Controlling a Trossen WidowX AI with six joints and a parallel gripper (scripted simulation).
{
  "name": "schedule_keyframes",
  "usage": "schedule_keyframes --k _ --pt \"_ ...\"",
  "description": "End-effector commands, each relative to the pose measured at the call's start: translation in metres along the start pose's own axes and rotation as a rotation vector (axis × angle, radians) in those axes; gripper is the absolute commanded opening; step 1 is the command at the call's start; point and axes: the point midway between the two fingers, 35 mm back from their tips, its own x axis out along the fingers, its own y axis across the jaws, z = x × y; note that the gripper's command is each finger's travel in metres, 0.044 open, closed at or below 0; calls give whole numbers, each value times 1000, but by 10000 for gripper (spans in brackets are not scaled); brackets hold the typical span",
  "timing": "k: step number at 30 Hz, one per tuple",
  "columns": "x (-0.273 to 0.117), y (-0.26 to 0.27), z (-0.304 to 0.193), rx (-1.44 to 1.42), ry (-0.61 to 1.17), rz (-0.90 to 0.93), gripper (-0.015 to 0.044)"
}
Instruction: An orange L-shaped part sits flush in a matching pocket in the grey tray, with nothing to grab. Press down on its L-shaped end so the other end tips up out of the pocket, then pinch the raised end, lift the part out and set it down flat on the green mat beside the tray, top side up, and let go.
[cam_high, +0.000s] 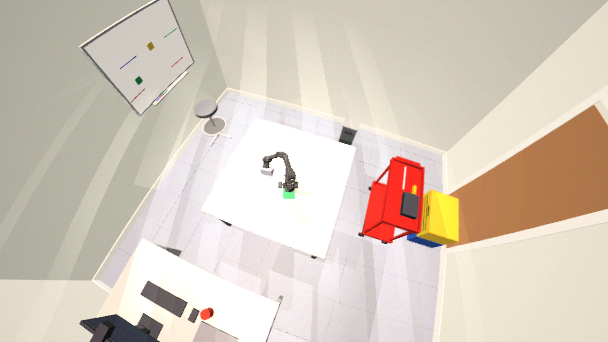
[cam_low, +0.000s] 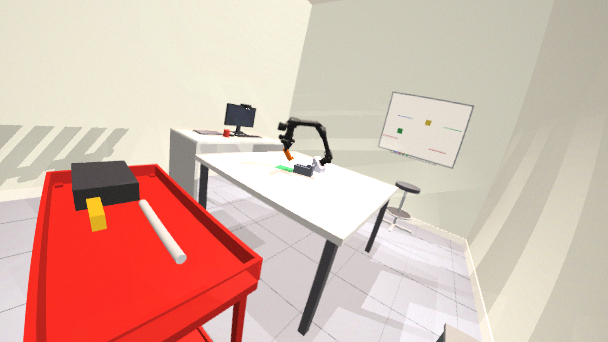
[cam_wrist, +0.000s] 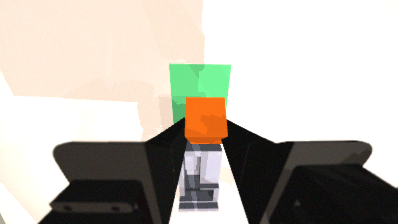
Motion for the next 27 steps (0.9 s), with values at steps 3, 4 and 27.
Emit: schedule_keyframes --k 3,4,27 --pt "11 0 -2 5 10 -1 0" --pt "13 0 -2 5 10 -1 0" --pt "49 0 -3 4 11 -1 0"
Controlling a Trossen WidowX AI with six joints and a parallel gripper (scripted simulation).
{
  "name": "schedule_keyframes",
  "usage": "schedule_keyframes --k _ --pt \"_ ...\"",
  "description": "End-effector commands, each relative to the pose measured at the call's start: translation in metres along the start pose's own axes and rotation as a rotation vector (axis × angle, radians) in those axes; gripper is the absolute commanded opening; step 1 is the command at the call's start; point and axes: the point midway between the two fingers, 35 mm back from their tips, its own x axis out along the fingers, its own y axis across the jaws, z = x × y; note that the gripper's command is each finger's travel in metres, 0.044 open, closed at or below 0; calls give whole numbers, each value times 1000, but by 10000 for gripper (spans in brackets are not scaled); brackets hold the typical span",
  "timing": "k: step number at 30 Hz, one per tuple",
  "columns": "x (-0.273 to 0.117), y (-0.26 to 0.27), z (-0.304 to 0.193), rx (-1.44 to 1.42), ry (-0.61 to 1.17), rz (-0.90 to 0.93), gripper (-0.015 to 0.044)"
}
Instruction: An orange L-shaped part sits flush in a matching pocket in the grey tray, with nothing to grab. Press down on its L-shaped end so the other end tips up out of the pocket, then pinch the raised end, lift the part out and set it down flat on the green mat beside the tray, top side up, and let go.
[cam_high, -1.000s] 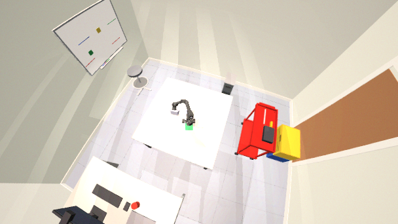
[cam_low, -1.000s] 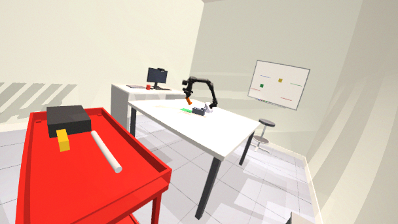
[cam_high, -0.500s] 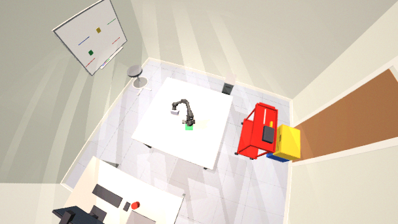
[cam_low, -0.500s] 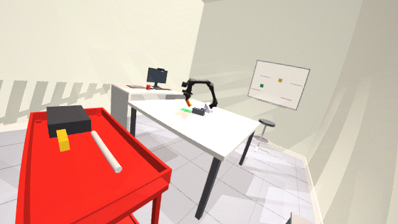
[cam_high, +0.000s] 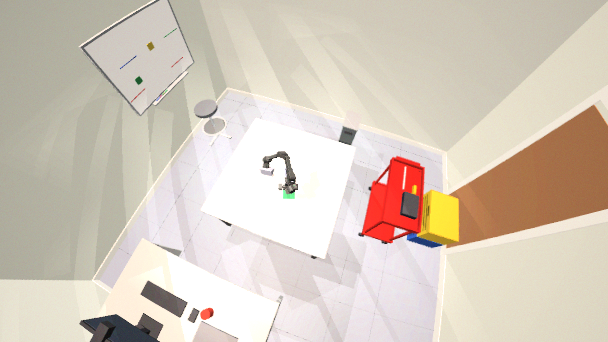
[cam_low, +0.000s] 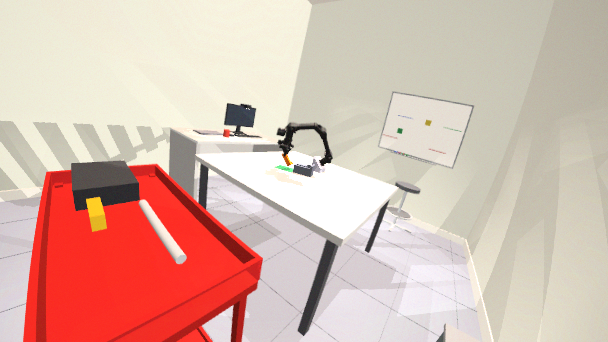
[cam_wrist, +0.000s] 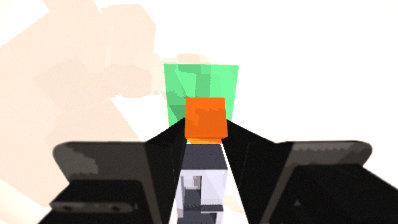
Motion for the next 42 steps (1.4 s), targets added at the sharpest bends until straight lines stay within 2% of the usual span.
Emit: schedule_keyframes --k 1,12,34,42 --pt "9 -1 -3 6 11 -2 0" --pt "24 -1 -3 5 11 -2 0" --pt "23 0 -2 0 6 -3 0" --pt "23 0 -2 0 6 -3 210"
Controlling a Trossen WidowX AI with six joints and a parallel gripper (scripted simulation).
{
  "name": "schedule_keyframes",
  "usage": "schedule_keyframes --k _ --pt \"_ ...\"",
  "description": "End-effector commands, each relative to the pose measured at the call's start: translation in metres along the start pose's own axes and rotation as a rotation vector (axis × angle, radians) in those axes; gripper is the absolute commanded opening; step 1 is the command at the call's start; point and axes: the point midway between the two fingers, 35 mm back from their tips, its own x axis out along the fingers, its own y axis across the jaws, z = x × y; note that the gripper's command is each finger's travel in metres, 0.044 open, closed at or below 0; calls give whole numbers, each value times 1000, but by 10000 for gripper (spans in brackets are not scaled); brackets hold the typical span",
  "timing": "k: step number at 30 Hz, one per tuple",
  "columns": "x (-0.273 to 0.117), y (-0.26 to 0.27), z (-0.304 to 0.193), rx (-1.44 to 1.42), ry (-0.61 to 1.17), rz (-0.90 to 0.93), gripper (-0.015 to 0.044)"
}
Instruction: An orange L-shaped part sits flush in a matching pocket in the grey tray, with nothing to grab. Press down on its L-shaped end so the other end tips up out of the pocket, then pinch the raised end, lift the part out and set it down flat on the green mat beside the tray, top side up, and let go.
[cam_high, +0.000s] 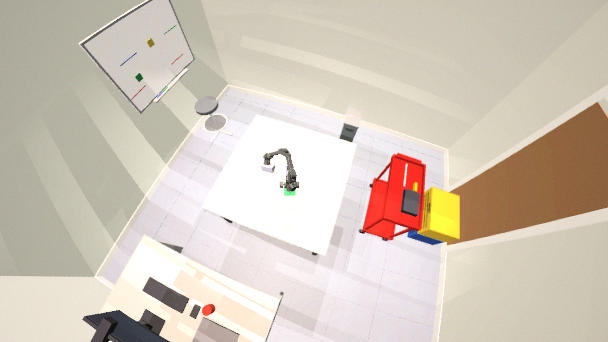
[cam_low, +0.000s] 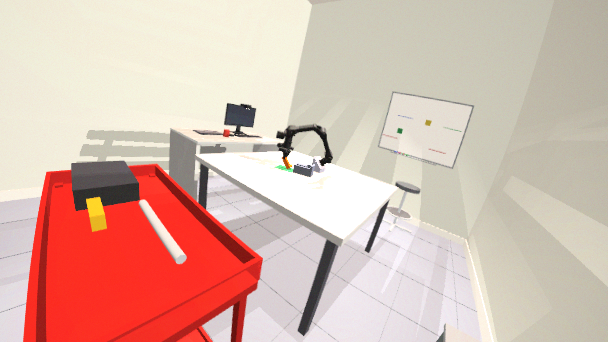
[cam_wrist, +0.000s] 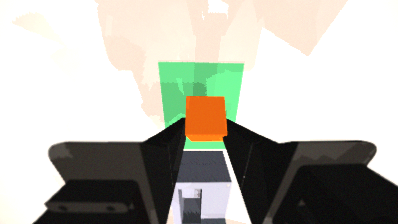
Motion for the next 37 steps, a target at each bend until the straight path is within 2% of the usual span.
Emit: schedule_keyframes --k 1,7,8,13,37 --pt "0 0 0 0 0 0 236" --pt "-37 2 3 3 0 -1 394" --pt "-50 2 2 4 1 -1 400" --pt "-83 -1 0 6 3 -1 400" --pt "-79 0 1 9 -6 10 400"
